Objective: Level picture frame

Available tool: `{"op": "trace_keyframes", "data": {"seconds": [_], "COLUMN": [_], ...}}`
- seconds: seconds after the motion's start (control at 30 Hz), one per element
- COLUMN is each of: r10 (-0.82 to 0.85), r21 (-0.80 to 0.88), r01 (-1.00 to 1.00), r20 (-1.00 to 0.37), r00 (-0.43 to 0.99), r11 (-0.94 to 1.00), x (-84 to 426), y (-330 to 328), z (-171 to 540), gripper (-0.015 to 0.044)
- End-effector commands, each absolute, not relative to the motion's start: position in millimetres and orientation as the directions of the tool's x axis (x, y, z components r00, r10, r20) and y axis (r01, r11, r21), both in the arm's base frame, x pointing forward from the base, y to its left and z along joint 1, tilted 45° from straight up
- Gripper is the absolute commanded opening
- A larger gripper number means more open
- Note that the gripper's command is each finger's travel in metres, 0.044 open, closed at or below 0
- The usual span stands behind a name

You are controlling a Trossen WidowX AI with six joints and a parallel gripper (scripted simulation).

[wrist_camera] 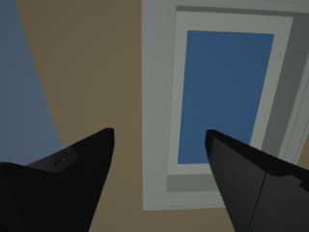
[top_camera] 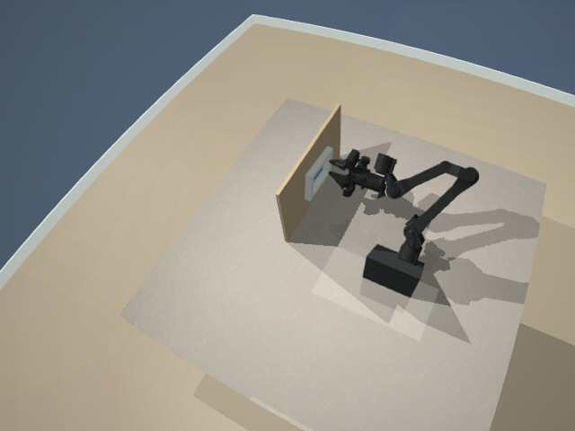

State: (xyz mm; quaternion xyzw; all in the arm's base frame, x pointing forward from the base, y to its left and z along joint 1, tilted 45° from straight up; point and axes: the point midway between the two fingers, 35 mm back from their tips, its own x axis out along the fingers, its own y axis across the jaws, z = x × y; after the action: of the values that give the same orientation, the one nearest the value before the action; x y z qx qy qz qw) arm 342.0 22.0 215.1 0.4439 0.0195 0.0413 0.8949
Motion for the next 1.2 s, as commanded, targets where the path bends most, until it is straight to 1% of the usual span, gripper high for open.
{"op": "trace_keyframes", "data": {"seconds": [0.0,0.47,1.17], "r10": [0.088,0.088,0.088], "r21": [0.793,0.793,0.792], "r01": [-0.063,-0.063,-0.064], "r20": [0.011,0.012,0.013], "r00": [0.996,0.996,0.996], "r11": [0.607,0.607,0.607], "x": [345.6,348.1,381.2], "y": [21.9,22.2,25.1], "z": [217.2,217.5,218.4], "gripper": [0.026,0.026,0.026]}}
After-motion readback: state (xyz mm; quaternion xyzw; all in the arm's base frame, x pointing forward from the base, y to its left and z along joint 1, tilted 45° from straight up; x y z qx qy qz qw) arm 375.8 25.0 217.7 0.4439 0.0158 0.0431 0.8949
